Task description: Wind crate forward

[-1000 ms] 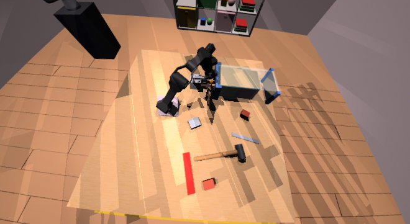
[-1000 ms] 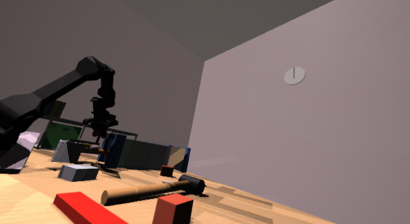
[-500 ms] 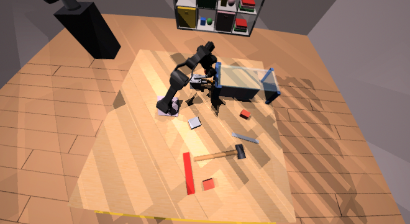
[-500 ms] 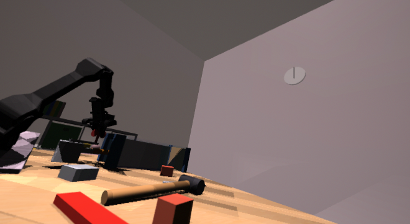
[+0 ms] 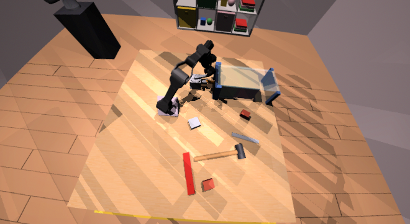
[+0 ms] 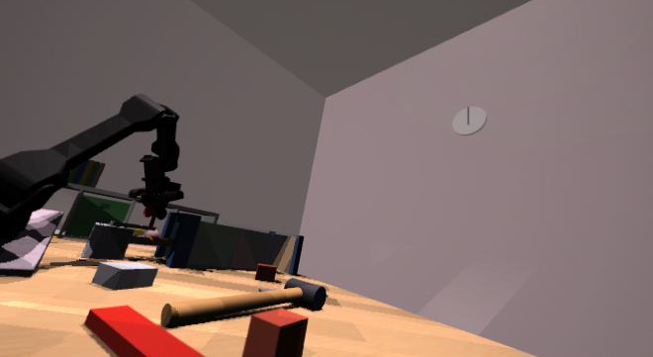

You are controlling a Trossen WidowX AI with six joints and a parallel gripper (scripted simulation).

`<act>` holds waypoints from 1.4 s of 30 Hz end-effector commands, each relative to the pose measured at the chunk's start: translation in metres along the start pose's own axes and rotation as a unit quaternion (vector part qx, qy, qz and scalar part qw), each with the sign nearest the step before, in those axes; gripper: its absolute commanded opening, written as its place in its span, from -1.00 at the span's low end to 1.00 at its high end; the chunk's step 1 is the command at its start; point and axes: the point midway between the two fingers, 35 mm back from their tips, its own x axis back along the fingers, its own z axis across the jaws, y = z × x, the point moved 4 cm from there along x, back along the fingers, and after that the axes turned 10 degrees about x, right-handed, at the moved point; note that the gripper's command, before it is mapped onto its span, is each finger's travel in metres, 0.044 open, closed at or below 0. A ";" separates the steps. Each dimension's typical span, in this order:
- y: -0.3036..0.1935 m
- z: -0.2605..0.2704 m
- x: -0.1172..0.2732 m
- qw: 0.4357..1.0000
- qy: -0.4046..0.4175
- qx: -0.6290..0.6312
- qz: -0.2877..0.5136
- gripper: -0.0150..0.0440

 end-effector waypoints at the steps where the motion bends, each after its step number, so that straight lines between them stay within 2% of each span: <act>1: 0.002 0.022 0.000 1.000 0.018 0.004 -0.004 -0.49; 42: -0.003 0.068 0.008 1.000 0.020 0.004 -0.005 -0.49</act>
